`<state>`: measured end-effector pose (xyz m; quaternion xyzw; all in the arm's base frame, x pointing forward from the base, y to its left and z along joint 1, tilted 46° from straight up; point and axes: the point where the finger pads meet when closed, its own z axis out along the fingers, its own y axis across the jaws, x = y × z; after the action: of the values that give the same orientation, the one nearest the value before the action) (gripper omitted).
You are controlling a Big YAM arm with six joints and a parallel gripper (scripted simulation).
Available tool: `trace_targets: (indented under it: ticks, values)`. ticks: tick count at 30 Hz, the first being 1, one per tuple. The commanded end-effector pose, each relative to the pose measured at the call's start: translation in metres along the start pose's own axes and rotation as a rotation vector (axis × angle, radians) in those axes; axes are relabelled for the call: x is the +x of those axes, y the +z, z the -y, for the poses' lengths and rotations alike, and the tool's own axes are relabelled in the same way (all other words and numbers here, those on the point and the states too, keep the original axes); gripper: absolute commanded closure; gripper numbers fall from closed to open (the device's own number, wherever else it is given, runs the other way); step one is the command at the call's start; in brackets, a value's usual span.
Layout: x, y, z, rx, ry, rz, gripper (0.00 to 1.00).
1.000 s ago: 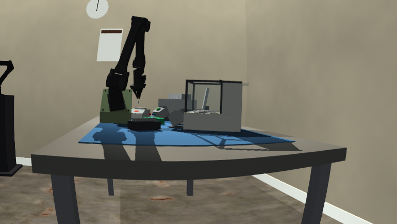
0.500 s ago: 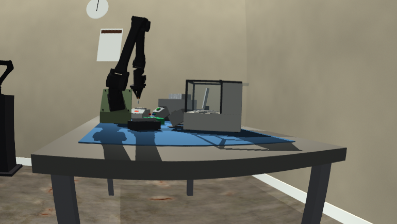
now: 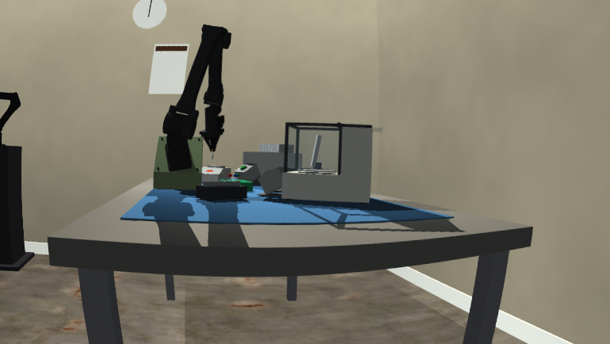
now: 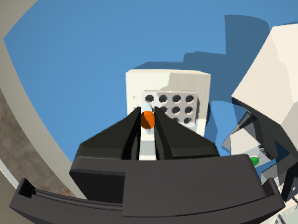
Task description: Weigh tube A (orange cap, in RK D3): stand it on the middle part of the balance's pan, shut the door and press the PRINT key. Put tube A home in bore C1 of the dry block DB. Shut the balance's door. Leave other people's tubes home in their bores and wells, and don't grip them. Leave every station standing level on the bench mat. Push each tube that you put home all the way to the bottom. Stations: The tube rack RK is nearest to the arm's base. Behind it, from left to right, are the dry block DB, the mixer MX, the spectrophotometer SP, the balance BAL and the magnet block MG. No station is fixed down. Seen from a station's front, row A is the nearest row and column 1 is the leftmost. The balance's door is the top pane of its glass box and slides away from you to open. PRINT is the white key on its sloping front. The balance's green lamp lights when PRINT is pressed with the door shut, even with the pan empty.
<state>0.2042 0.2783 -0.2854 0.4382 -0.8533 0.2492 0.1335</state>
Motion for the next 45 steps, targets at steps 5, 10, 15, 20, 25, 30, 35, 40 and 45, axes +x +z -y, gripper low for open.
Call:
trace_targets:
  ticks: [5, 10, 15, 20, 25, 30, 35, 40, 45]
  values:
    - [0.0006, -0.0069, 0.0057, -0.002, -0.002, 0.01, 0.91]
    - [0.0006, -0.0069, 0.0057, -0.002, -0.002, 0.01, 0.91]
    - [0.0006, -0.0069, 0.0057, -0.002, -0.002, 0.01, 0.91]
    - [-0.0008, -0.0087, 0.0088, -0.005, 0.003, 0.015, 0.91]
    - [-0.0009, -0.0092, 0.008, -0.004, 0.0, 0.018, 0.91]
    - [-0.0001, -0.007, 0.0086, -0.005, 0.002, 0.014, 0.91]
    - [-0.0011, -0.0091, 0.0092, -0.005, 0.003, 0.02, 0.91]
    - [0.0, -0.0064, 0.0091, -0.005, 0.002, 0.015, 0.91]
    - [0.0003, -0.0056, 0.0092, -0.004, 0.002, 0.013, 0.91]
